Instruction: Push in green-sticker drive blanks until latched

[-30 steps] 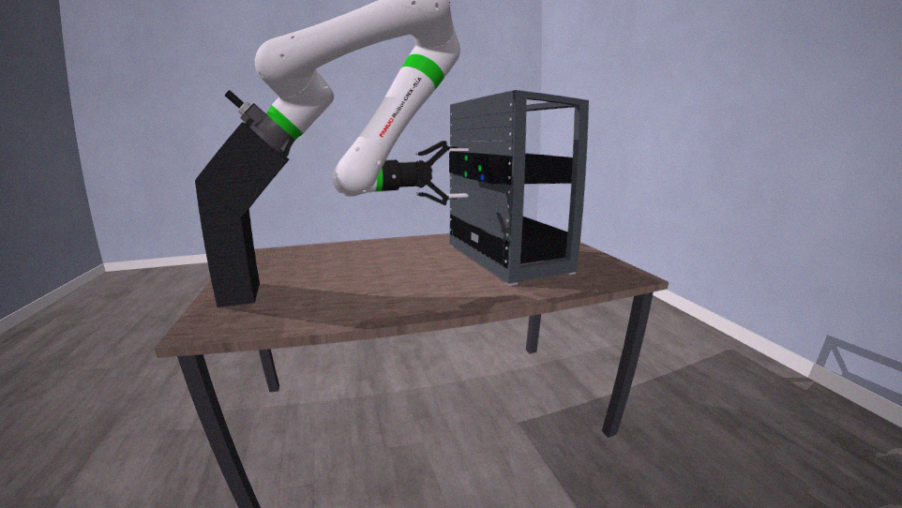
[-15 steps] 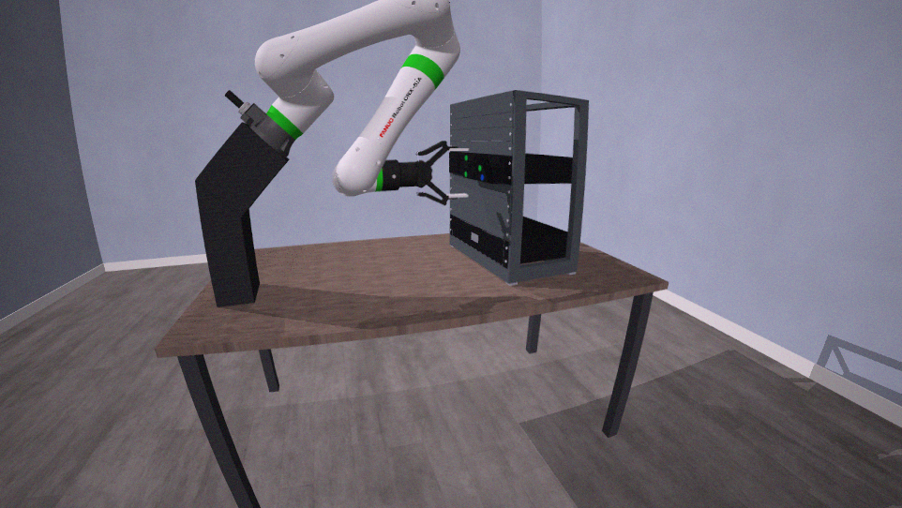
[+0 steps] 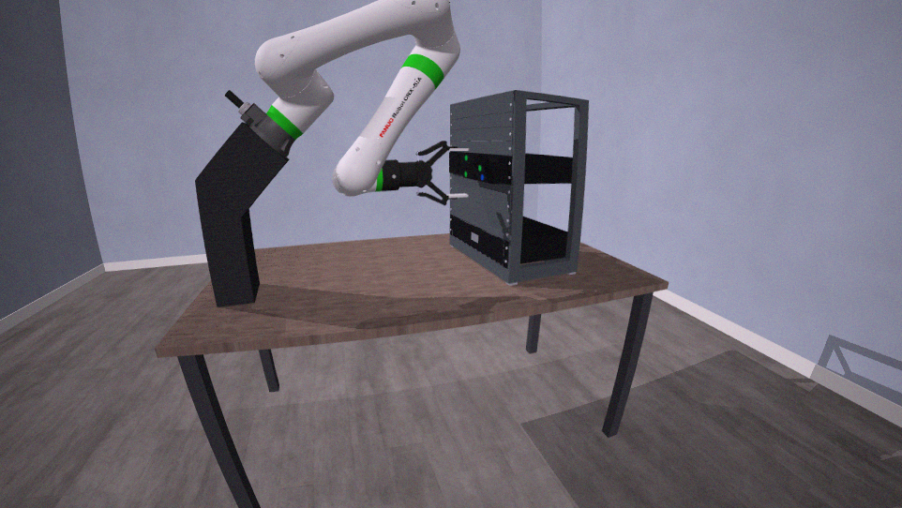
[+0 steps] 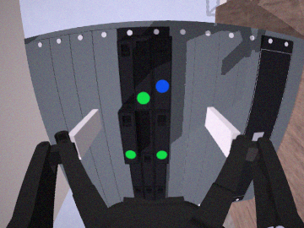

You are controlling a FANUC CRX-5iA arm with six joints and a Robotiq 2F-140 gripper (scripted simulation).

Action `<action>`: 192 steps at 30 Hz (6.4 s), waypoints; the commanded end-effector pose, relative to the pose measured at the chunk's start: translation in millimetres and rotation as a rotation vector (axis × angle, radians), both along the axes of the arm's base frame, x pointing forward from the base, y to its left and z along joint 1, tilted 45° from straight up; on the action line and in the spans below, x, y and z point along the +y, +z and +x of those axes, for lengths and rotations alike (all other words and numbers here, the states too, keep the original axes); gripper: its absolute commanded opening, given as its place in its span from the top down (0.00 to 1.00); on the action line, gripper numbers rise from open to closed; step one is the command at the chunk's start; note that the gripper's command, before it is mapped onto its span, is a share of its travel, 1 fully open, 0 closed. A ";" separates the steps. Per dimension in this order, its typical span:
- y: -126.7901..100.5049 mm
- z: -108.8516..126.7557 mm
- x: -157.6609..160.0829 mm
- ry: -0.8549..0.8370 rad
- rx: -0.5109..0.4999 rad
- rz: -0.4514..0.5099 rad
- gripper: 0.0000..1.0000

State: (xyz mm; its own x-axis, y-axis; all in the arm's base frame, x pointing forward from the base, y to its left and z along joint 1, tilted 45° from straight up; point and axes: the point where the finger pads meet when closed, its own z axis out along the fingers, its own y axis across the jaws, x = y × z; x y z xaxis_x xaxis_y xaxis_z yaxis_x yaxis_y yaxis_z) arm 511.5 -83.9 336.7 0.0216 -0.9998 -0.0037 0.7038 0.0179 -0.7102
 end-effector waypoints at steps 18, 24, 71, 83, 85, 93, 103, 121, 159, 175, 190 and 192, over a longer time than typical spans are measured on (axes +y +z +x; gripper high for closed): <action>0.0 -0.1 0.0 0.000 0.000 0.000 0.00; 0.0 -0.1 0.0 0.000 0.000 0.000 0.00; 0.0 -0.1 0.0 0.000 0.000 0.000 1.00; -4.5 -1.9 8.9 0.000 0.000 0.000 1.00; -4.5 -1.9 8.9 0.000 0.000 0.000 1.00; -24.0 -10.0 47.2 0.000 0.000 0.000 1.00; -31.3 -13.1 61.6 0.000 0.000 0.000 1.00; -3.7 14.8 62.1 0.000 0.000 0.000 1.00; 2.4 21.0 62.2 0.000 0.000 0.000 1.00; 6.2 24.8 62.3 0.000 0.000 0.000 1.00; 10.4 29.1 62.4 0.000 0.000 0.000 1.00; 11.2 29.9 62.4 0.000 0.000 0.000 1.00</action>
State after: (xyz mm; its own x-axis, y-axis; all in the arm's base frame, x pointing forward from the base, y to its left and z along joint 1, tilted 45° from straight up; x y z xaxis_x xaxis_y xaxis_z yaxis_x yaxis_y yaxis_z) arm 540.7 -21.5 347.2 0.0215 -0.9998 -0.0037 0.7038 0.0177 -0.7102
